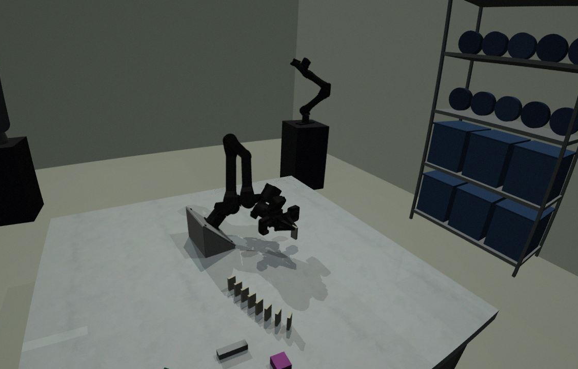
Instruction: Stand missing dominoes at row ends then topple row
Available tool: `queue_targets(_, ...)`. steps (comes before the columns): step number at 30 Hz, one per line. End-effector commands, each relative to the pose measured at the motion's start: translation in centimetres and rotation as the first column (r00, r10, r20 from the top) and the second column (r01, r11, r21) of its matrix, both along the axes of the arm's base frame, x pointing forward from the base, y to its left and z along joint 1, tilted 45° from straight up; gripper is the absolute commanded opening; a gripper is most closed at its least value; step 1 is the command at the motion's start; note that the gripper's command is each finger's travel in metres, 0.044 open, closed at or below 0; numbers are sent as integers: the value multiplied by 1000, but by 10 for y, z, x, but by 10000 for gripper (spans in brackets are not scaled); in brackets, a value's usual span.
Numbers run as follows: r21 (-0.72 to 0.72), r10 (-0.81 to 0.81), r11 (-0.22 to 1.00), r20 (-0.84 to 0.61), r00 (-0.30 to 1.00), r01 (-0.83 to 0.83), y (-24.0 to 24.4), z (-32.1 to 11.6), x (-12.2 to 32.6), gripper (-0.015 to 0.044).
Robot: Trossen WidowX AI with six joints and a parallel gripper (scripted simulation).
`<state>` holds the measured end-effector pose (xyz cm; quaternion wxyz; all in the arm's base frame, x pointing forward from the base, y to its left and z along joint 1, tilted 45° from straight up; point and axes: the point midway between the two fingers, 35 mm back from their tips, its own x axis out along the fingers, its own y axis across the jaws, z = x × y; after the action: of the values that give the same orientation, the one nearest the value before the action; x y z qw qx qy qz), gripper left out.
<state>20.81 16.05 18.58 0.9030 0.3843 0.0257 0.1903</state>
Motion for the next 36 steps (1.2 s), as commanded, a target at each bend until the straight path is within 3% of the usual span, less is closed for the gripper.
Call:
queue_targets(1, 5, -2, 1000, -2, 1000, 2, -1, -1, 0, 20)
queue_targets(36, -1, -6, 1000, -39, 999, 6, 31, -24, -2, 20)
